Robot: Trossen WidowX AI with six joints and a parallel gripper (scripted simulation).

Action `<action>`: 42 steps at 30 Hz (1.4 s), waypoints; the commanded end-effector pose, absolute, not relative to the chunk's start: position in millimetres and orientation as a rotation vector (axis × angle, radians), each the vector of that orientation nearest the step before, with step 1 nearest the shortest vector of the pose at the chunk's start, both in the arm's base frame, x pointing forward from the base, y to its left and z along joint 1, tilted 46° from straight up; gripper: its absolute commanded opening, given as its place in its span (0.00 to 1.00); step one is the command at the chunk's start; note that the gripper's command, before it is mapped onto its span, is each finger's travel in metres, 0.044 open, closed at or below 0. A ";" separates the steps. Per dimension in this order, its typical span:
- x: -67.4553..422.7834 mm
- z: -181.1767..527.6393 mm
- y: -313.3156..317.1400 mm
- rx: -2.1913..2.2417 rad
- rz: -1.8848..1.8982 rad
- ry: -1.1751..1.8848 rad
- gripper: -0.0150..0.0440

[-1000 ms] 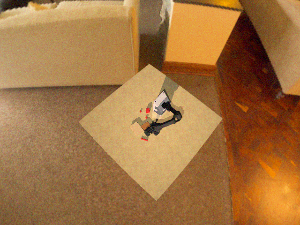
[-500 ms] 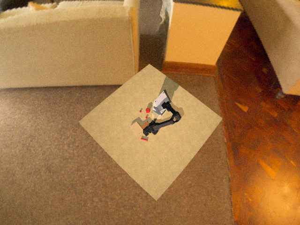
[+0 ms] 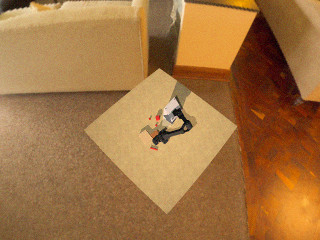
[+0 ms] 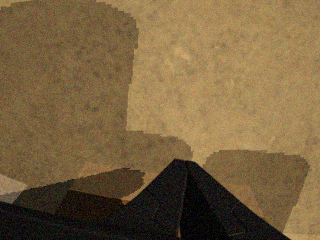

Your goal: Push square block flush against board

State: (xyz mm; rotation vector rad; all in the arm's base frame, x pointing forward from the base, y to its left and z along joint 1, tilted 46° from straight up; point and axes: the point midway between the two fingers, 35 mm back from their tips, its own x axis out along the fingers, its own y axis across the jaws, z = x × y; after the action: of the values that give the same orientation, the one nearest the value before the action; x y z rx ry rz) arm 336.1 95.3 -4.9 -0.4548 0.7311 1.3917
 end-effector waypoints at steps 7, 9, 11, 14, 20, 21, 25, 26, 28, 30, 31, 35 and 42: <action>333.3 -13.8 89.1 -0.452 1.395 0.734 0.25; 333.0 -15.2 87.8 -0.452 1.394 0.734 0.25; 332.7 -16.5 86.5 -0.452 1.394 0.734 0.25; 332.3 -18.4 84.6 -0.452 1.394 0.734 0.25; 331.4 -22.4 80.8 -0.453 1.394 0.735 0.25; 331.2 -23.0 80.1 -0.453 1.394 0.735 0.25; 330.5 -25.7 77.6 -0.453 1.394 0.735 0.25; 330.3 -26.3 76.9 -0.453 1.394 0.735 0.25; 330.0 -27.7 75.6 -0.453 1.394 0.735 0.25; 329.6 -29.0 74.4 -0.453 1.394 0.735 0.25; 329.4 -29.7 73.7 -0.453 1.394 0.735 0.25; 328.6 -32.3 71.2 -0.453 1.394 0.735 0.25; 327.1 -36.9 66.8 -0.453 1.394 0.735 0.25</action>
State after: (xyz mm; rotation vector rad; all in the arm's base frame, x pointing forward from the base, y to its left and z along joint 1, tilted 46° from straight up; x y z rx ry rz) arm 331.4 69.6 -29.7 -0.4558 0.7207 1.3891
